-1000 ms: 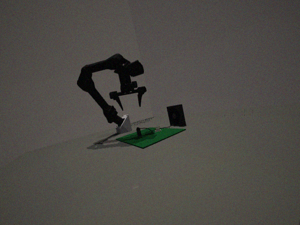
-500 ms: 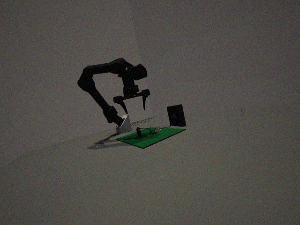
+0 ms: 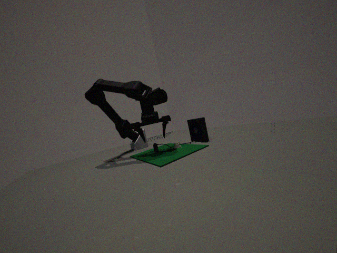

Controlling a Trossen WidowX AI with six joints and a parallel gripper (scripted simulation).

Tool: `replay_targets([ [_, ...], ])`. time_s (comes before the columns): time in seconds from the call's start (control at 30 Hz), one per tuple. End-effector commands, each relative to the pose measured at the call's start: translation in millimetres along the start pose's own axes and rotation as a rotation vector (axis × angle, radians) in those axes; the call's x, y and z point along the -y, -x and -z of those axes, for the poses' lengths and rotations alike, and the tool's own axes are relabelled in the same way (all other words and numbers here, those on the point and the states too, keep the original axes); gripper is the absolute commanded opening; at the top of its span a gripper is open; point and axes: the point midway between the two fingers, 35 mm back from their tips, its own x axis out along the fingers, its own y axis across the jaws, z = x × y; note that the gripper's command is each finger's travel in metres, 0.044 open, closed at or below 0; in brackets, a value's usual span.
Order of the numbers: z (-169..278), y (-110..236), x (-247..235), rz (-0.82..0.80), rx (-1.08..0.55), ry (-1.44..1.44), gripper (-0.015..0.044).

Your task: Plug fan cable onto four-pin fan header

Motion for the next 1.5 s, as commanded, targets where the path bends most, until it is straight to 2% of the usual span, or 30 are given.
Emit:
replay_targets([
  [0.0, 1.6, -8.1, 1.7, 0.008, -0.003, 0.007, 0.0440],
  [0.97, 2.0, -47.7, 3.1, 0.011, -0.002, 0.007, 0.0440],
  [1.47, 0.5, -45.5, 2.0, 0.005, -0.001, 0.000, 0.0046],
])
